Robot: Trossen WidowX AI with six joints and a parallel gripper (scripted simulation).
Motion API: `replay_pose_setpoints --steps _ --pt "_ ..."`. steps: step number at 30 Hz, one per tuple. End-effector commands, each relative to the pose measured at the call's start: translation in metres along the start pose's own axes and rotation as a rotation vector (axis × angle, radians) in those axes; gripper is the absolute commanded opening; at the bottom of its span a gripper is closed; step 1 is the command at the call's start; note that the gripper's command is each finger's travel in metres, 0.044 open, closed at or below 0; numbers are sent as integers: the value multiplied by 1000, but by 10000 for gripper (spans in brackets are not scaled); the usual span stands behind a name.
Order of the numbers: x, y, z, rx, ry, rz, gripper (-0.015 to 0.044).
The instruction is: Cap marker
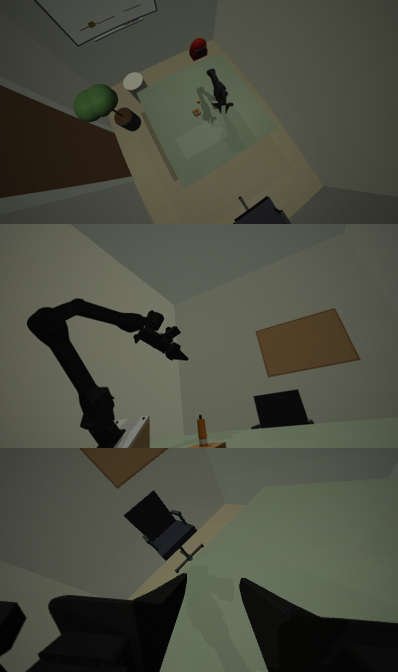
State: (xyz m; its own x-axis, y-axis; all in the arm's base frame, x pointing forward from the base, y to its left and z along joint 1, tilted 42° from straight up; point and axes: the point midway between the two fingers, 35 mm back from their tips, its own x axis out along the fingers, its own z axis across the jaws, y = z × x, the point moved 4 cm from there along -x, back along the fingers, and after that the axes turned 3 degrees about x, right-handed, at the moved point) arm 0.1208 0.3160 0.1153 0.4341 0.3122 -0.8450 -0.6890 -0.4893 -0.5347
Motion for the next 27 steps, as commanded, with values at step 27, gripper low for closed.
replay_pose_setpoints --steps 27 --pt "-107 57 -313 -717 278 1121 250"
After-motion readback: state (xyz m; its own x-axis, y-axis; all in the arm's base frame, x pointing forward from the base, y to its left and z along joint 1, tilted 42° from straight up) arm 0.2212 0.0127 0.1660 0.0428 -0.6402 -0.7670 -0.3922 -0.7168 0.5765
